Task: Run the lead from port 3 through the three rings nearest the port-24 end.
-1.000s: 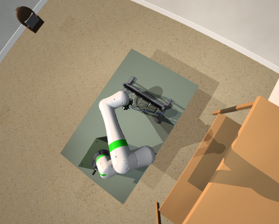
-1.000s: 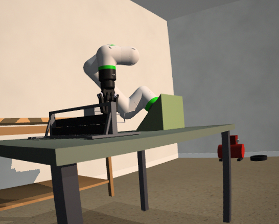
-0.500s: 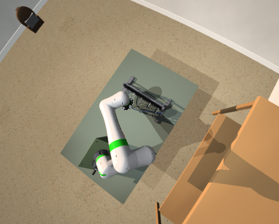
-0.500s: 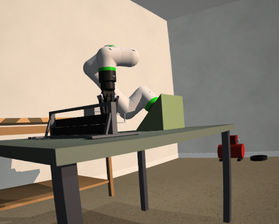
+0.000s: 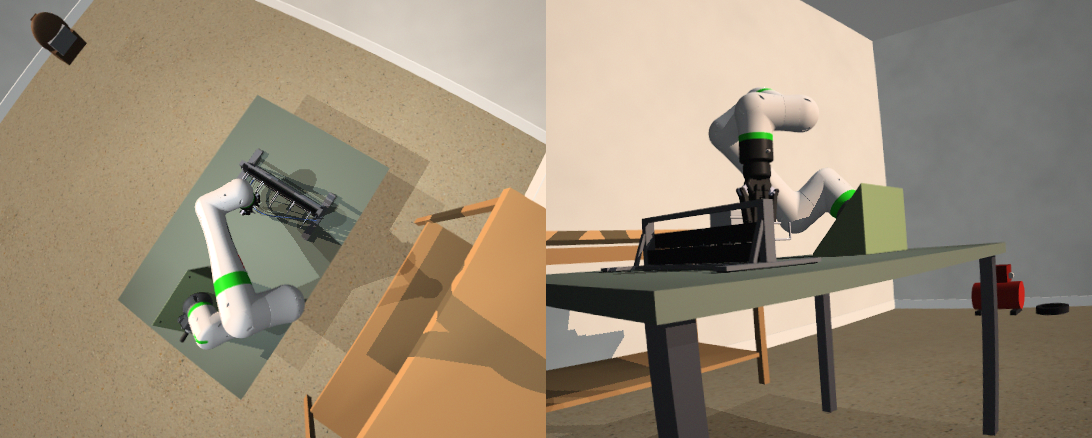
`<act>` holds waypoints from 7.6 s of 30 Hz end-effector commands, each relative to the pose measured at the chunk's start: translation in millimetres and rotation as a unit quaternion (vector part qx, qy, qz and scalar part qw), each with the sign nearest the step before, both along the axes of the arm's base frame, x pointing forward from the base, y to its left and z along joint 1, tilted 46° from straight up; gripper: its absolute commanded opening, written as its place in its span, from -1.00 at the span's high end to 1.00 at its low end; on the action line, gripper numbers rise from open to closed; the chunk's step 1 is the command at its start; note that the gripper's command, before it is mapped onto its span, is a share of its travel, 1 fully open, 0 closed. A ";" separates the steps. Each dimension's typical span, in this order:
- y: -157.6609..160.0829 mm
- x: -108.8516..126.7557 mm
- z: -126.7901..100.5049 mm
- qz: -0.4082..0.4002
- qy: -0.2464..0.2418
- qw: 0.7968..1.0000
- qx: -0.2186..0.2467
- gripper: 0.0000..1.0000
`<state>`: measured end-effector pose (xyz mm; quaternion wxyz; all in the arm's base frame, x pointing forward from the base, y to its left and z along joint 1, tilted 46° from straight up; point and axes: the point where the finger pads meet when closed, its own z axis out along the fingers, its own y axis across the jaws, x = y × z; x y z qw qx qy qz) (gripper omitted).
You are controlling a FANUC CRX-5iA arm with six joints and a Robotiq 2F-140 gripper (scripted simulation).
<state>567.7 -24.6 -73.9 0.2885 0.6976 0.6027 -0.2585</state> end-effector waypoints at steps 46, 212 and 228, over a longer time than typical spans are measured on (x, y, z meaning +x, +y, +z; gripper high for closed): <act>0.1 0.1 -0.1 0.000 0.000 1.000 0.000 1.00; 52.1 59.7 70.4 0.040 0.041 0.998 0.001 1.00; 49.9 56.4 72.8 0.052 0.053 0.997 0.001 1.00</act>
